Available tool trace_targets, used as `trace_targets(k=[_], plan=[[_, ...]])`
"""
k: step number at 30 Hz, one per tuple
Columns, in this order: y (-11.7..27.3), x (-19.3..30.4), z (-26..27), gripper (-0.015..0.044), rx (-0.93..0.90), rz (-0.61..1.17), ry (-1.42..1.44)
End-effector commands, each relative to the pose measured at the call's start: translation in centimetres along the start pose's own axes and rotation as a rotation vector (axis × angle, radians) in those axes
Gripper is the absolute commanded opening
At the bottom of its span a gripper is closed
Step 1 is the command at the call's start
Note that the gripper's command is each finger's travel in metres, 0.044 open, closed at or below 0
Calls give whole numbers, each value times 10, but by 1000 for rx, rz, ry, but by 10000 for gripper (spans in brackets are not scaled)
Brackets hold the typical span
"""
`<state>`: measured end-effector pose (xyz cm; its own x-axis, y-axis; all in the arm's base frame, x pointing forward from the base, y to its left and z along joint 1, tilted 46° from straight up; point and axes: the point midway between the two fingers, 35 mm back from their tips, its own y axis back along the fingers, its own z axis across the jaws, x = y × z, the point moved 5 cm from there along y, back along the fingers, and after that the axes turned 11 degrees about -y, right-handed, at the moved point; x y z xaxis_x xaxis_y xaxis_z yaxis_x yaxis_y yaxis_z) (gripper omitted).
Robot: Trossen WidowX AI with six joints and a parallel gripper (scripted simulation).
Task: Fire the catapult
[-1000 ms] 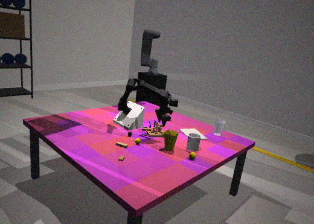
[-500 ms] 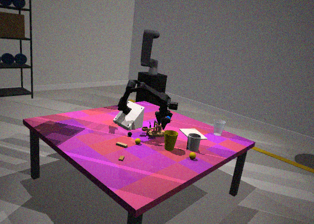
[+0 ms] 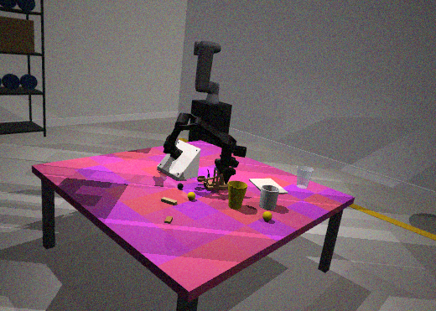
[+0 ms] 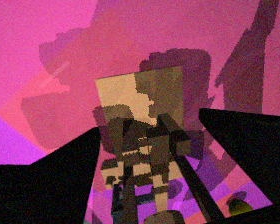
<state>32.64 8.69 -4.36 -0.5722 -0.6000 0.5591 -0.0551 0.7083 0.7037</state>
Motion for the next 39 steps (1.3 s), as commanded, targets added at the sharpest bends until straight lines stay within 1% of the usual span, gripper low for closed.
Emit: trace_targets(k=[1, 3, 14, 20, 22, 24, 26, 31, 39], plan=[[-7, 0, 2, 440, 3, 8, 8], [-7, 0, 2, 440, 3, 8, 8], [-3, 0, 0, 151, -1, 2, 1], [-3, 0, 0, 111, -1, 2, 1], [8, 0, 0, 59, -2, 1, 1], [35, -1, 1, 6, -4, 0, 3], [47, 0, 1, 0, -4, 1, 3], [47, 0, 1, 0, -4, 1, -19], [46, -1, 1, 0, -2, 3, -284]])
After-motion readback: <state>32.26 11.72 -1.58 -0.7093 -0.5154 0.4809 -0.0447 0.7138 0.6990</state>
